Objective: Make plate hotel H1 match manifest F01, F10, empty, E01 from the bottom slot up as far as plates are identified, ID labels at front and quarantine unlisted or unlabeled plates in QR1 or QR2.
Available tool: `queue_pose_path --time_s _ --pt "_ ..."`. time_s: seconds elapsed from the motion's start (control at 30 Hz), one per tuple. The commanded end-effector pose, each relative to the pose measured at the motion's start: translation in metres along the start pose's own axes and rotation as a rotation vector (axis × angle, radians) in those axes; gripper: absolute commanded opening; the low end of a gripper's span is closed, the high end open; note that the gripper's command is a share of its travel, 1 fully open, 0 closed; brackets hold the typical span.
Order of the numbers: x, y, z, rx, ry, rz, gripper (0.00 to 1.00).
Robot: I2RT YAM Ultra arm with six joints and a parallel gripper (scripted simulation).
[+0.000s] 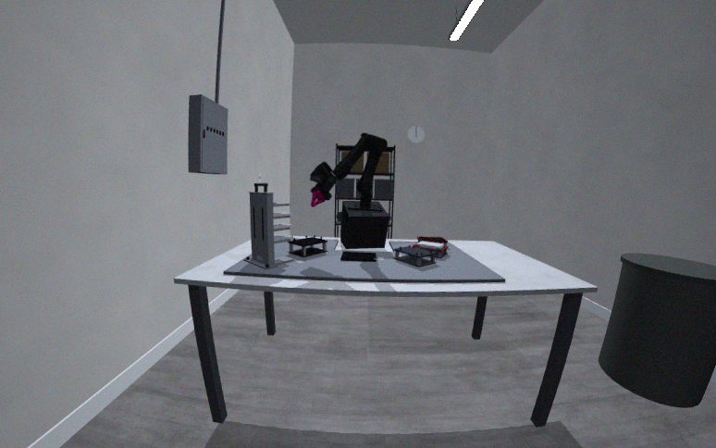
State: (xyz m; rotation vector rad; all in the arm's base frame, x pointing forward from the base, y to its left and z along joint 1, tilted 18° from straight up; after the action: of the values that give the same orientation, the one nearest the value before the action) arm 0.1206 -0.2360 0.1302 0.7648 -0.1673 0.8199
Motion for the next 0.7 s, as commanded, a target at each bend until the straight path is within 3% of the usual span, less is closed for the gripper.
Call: queue_pose_path --time_s 0.0,0.23,0.27,0.67 --pt "-0.003 0.001 0.007 -0.017 0.033 0.027 0.0" --pt "-0.02 0.0 0.012 -0.017 0.034 0.026 0.0" --pt "-0.02 0.003 0.015 -0.017 0.034 0.026 1.0" --pt "-0.014 0.027 0.037 -0.017 0.034 0.026 1.0"
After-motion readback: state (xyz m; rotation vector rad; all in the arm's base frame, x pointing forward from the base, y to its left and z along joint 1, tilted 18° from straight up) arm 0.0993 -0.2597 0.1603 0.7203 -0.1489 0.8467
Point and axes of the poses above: the point where the finger pads meet when closed, its own y axis back along the fingers, its own x axis across the jaws, z = x × y, the point moved 10 cm from there along y, back along the fingers, and after that the axes turned 13 degrees about -y, right-handed, at the moved point
